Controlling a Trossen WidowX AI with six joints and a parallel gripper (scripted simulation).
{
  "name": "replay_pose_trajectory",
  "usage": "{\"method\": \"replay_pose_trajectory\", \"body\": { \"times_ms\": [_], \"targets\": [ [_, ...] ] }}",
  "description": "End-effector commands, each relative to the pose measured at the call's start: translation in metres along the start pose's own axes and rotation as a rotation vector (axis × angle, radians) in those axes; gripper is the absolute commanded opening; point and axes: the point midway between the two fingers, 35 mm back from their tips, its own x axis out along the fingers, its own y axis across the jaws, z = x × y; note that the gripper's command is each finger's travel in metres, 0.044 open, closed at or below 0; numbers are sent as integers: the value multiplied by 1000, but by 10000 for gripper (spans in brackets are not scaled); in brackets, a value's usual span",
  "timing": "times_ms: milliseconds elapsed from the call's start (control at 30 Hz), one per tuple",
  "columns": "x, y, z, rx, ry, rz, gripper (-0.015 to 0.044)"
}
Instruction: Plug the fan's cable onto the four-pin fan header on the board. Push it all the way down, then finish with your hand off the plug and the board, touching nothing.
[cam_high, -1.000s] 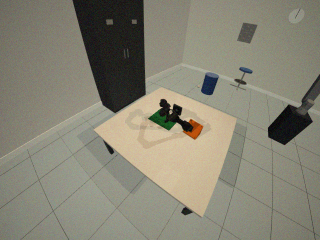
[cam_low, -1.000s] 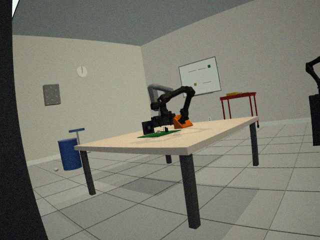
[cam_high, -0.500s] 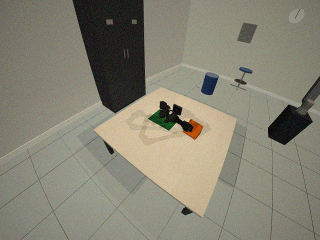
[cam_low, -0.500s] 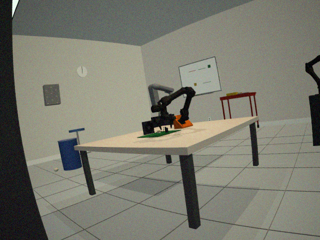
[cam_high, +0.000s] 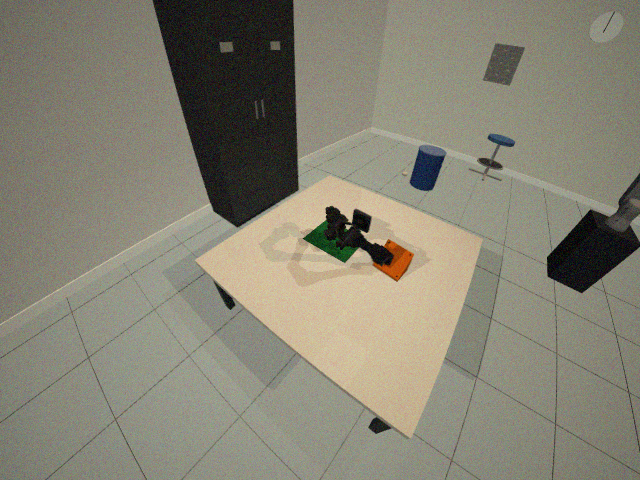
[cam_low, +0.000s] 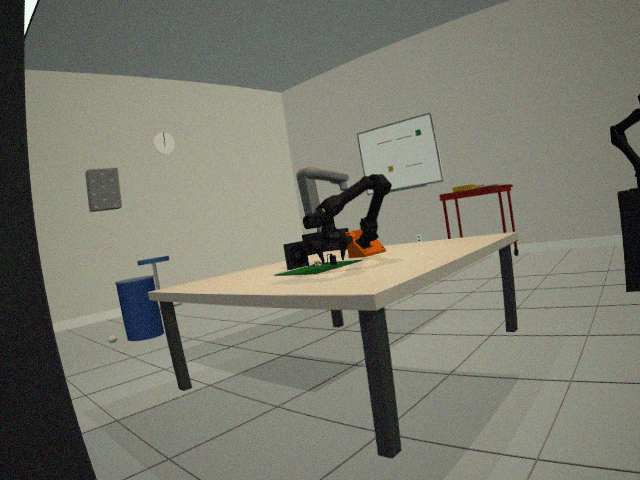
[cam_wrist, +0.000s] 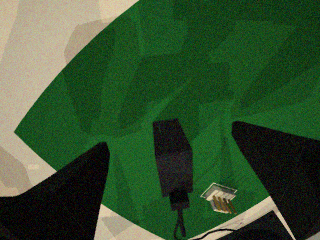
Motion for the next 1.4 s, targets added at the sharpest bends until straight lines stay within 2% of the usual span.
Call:
{"method": "replay_pose_trajectory", "body": {
  "times_ms": [0,400,500,533,633,700,867,1367],
  "targets": [
    [0,0,0,0,0,0,361],
    [0,0,0,0,0,0,46],
    [0,0,0,0,0,0,26],
    [-3,0,0,0,0,0,0],
    [-39,-1,-1,8,-1,4,0],
    [-50,0,-1,10,-3,6,0],
    [-49,-3,-3,-13,-2,5,0],
    [-49,-30,-48,-525,3,3,0]
  ]
}}
